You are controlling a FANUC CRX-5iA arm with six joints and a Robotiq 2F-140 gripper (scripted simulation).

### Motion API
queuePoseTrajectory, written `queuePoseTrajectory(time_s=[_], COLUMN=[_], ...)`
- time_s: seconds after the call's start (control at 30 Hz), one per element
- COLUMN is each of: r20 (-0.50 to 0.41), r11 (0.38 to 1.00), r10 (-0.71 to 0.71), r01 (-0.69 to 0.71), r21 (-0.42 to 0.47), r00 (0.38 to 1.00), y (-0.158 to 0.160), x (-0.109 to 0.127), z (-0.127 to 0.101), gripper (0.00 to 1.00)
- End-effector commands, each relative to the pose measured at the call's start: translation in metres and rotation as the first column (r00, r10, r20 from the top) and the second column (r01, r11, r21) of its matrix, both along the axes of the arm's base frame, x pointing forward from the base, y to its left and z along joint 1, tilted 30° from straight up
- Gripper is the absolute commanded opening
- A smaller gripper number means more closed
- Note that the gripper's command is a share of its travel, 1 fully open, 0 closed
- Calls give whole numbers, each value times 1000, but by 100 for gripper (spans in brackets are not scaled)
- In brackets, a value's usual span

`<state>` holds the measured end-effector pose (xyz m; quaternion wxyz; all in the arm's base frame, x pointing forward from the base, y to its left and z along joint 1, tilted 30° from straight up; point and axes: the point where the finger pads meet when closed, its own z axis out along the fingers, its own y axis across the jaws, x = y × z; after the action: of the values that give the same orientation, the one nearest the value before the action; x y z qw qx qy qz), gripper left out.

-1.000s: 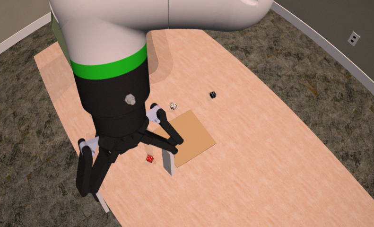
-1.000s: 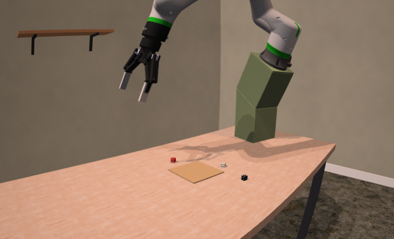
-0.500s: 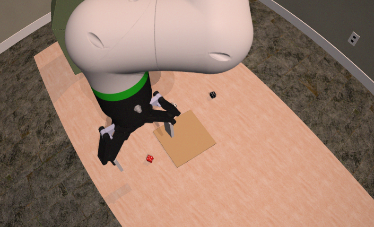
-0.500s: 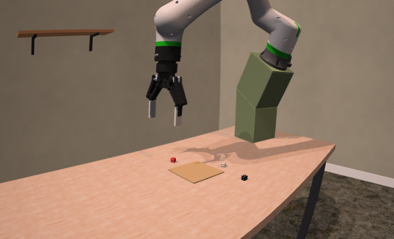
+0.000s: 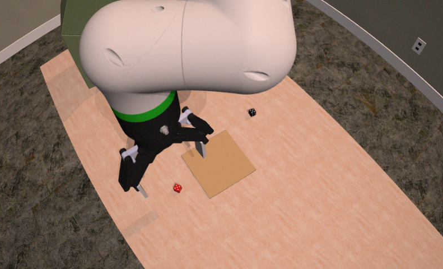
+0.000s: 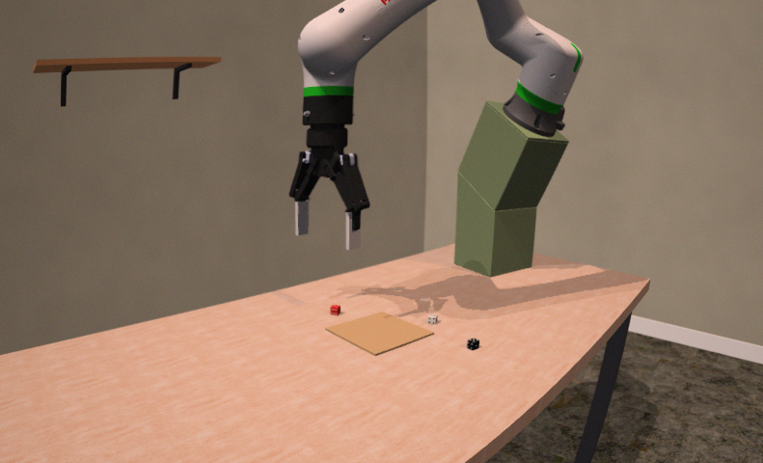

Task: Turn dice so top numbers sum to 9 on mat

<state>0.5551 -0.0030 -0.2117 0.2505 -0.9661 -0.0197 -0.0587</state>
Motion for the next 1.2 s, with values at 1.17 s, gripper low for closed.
queuePoseTrajectory(time_s=[1.17], r20=[0], r11=[1000], r10=[0], r01=[0], r21=[0], r00=[1000], y=[48], x=[11], z=[-86], gripper=[100])
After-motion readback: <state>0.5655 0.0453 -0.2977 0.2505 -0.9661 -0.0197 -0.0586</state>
